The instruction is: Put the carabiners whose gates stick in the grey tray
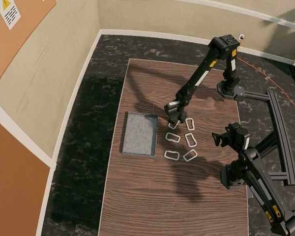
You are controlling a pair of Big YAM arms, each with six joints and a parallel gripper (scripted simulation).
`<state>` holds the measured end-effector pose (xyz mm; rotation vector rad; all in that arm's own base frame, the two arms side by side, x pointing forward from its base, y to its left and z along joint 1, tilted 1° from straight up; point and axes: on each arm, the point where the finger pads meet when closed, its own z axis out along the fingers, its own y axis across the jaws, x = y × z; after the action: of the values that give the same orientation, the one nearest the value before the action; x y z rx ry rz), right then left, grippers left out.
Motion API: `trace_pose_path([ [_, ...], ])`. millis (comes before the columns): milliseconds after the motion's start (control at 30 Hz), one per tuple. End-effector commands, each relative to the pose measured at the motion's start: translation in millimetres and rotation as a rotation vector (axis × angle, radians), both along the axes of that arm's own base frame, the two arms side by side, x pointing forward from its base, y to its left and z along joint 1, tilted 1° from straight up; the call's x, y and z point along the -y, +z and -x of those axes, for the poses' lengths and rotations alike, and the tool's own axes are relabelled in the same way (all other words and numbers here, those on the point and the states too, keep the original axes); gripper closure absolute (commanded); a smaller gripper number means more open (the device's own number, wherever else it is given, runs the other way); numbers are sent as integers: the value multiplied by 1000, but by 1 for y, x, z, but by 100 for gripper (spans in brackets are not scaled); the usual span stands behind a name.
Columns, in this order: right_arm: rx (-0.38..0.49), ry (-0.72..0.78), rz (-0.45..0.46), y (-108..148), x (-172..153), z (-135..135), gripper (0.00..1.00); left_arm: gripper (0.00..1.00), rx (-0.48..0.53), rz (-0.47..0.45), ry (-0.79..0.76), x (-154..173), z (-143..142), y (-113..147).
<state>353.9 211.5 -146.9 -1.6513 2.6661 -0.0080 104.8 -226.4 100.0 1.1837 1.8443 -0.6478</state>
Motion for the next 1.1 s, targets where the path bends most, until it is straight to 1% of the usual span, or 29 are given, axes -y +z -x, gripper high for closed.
trace_pose_path([
  [0,-10,26,15,-1,-3,-7,17,0,4,11,-1,3,0,9],
  [67,-5,23,9,2,-4,-9,17,0,4,11,-1,3,0,9],
  [100,14,23,-2,5,-7,-13,17,0,4,11,-1,3,0,9],
  [367,14,23,-2,5,-7,-13,17,0,4,11,-1,3,0,9],
  [400,7,23,2,-1,-8,-15,17,0,4,11,-1,3,0,9],
  [500,6,23,3,-3,-9,-16,17,0,4,11,-1,3,0,9],
  [733,15,23,-2,-14,-16,-28,17,0,4,11,-1,3,0,9],
  [967,15,22,-2,-25,-15,-28,17,0,4,11,-1,3,0,9],
  [1033,15,22,-2,-25,-15,-28,17,0,4,11,-1,3,0,9],
  [1067,23,22,-7,-16,-17,-31,17,0,4,11,-1,3,0,9],
])
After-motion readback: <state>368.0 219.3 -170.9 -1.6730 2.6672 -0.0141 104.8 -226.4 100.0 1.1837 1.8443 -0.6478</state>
